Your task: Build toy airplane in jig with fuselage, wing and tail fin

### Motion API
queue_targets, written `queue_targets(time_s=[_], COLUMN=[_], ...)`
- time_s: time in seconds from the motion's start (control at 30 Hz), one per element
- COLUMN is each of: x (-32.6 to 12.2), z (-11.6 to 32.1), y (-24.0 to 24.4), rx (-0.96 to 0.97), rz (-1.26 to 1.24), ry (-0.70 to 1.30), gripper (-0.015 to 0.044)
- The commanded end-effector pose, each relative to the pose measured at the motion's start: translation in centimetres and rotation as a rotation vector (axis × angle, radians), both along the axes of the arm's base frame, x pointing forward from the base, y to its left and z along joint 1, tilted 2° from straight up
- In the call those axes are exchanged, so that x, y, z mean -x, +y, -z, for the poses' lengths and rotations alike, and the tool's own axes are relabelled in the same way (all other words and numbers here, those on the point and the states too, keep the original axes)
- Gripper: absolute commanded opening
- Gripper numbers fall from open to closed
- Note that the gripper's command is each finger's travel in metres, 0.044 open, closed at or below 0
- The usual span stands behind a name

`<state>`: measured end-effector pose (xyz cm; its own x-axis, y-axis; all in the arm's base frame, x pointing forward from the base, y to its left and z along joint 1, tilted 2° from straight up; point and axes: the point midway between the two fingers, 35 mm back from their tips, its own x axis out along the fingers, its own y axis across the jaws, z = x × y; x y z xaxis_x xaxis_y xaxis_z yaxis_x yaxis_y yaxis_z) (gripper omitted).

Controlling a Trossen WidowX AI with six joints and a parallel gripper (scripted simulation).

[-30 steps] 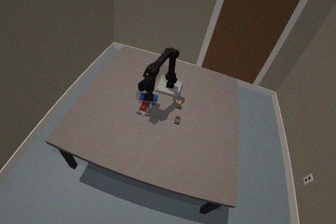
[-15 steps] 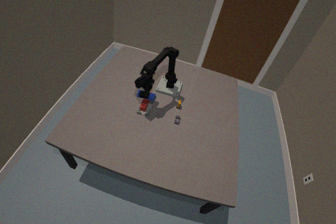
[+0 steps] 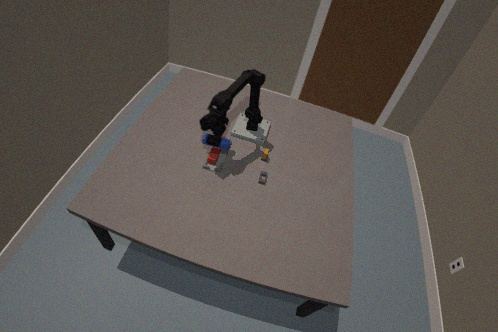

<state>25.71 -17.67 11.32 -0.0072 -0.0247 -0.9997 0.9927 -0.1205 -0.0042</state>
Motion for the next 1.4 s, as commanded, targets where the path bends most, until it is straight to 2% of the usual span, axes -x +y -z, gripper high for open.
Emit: queue_targets(time_s=[0.0, 0.77, 0.93, 1.1, 1.37], x=[0.0, 0.1, 0.1, 0.1, 0.1], z=[0.5, 3.8, 3.6, 3.6, 3.6], y=[-0.1, -0.2, -0.1, -0.1, -0.1], rx=[0.001, 0.002, -0.002, -0.002, -0.002], rz=[0.004, 0.004, 0.005, 0.005, 0.005], ry=[0.002, 0.003, 0.002, 0.002, 0.002], gripper=[0.0196, 0.0196, 0.0163, 0.0032, 0.0242])
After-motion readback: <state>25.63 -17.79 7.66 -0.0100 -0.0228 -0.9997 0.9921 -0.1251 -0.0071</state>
